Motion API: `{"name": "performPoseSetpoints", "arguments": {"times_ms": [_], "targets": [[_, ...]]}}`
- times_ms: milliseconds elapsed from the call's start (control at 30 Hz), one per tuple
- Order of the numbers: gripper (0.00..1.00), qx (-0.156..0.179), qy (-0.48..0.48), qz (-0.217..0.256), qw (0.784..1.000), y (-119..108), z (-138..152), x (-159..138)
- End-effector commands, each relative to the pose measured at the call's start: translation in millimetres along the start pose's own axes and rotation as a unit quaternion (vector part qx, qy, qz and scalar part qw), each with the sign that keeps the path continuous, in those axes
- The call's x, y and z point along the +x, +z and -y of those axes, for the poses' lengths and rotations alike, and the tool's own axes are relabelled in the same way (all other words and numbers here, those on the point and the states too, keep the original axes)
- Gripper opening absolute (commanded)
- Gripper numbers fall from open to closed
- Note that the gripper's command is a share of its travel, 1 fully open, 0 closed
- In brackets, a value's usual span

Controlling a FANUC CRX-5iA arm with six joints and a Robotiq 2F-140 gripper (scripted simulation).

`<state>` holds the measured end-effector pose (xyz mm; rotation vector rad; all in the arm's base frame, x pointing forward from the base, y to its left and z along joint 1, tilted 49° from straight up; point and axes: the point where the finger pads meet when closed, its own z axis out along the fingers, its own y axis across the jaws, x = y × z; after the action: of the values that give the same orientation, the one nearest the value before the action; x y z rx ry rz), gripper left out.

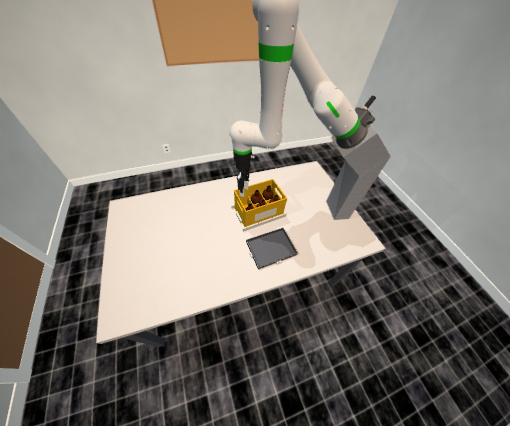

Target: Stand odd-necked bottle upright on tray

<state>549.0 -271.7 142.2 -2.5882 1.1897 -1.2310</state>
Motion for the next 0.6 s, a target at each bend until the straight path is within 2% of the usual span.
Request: {"name": "performPoseSetpoints", "arguments": {"times_ms": [0, 567], "targets": [[0.44, 0.003, 0.000, -0.020, 1.000, 0.1, 0.1, 0.1], [0.44, 0.003, 0.000, -0.020, 1.000, 2.4, 0.1, 0.2]]}}
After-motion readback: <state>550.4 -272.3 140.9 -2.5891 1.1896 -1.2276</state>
